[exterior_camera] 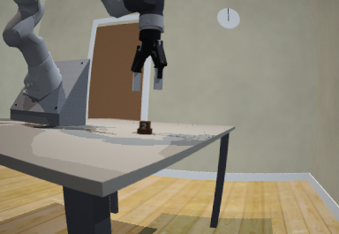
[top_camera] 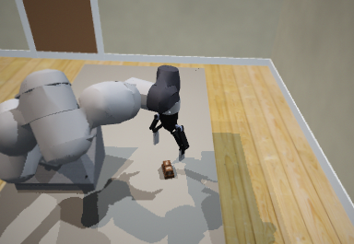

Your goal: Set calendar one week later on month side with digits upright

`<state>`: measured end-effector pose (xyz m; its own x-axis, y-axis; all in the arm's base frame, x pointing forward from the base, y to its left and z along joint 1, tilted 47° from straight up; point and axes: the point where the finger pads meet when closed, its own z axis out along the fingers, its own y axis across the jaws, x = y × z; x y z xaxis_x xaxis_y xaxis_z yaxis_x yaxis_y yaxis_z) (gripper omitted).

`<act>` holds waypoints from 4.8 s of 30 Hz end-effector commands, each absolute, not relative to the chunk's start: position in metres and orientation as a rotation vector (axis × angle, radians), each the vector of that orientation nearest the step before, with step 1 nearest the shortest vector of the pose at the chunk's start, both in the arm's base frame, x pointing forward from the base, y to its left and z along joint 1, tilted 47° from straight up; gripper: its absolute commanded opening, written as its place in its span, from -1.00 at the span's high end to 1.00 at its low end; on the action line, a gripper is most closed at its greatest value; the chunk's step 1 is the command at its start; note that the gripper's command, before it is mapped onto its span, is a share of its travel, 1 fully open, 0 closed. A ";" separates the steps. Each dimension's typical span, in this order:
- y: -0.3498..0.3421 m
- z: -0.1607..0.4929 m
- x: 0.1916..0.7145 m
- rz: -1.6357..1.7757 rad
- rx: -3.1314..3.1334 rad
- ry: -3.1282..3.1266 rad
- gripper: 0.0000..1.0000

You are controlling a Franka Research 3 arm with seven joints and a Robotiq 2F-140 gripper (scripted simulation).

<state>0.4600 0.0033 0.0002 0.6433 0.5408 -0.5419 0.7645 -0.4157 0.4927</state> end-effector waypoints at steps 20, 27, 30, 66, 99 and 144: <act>-0.003 -0.004 0.461 -0.619 1.876 1.506 -1.00; -0.005 -0.006 0.461 -0.676 1.792 1.632 -1.00; -0.005 -0.006 0.461 -0.678 1.788 1.637 -1.00; -0.010 -0.011 0.462 -0.836 1.497 1.988 0.42; -0.012 -0.013 0.462 -0.836 1.497 1.989 0.42; -0.047 -0.045 0.464 -0.836 1.497 1.989 0.42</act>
<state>0.4623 -0.0460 -0.0435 -0.2728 0.6462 -0.7128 0.9615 0.2077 -0.1797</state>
